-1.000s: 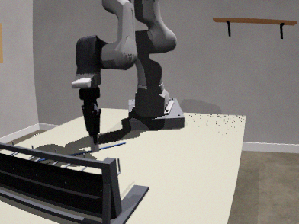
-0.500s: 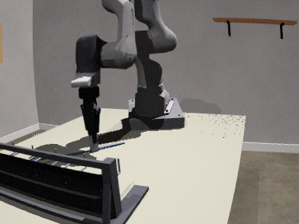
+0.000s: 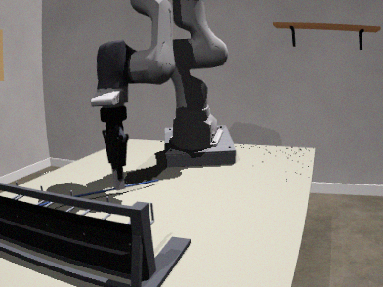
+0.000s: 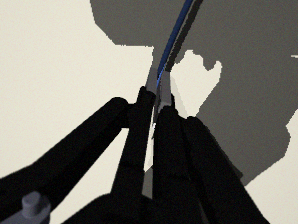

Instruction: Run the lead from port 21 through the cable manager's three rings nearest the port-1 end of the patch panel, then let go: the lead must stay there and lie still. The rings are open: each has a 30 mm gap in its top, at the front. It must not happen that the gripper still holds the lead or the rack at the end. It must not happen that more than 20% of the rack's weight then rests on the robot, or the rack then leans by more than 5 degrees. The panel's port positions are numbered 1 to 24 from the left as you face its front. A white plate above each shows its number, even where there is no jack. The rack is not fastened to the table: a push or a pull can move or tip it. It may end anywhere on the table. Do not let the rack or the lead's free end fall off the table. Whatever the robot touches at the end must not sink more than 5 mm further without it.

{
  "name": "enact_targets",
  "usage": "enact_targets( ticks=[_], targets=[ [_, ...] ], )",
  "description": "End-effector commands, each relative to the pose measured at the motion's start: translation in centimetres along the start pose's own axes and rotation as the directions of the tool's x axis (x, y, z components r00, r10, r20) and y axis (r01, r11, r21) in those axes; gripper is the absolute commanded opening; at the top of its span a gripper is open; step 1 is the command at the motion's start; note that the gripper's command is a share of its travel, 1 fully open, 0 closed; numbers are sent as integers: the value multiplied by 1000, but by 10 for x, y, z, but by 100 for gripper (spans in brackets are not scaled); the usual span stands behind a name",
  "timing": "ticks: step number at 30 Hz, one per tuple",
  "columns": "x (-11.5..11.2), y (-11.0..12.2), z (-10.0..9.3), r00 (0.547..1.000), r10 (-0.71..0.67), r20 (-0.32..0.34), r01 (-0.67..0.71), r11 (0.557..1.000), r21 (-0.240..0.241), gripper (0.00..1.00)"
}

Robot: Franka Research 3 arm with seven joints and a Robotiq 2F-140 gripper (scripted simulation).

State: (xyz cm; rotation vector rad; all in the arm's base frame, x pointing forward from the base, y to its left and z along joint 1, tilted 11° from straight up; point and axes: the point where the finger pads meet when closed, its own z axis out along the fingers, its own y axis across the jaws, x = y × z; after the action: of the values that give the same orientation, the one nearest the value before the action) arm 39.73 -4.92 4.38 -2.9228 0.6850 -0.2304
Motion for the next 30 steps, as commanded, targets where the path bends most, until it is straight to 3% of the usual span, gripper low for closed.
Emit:
enact_targets(
  ticks=[1, 30],
  targets=[
    [-4, 1, -3, 1000, 25, 10, -25, 1000, -5, 0],
    [-3, 1, -25, 1000, 25, 10, -25, 1000, -5, 0]
  ],
)
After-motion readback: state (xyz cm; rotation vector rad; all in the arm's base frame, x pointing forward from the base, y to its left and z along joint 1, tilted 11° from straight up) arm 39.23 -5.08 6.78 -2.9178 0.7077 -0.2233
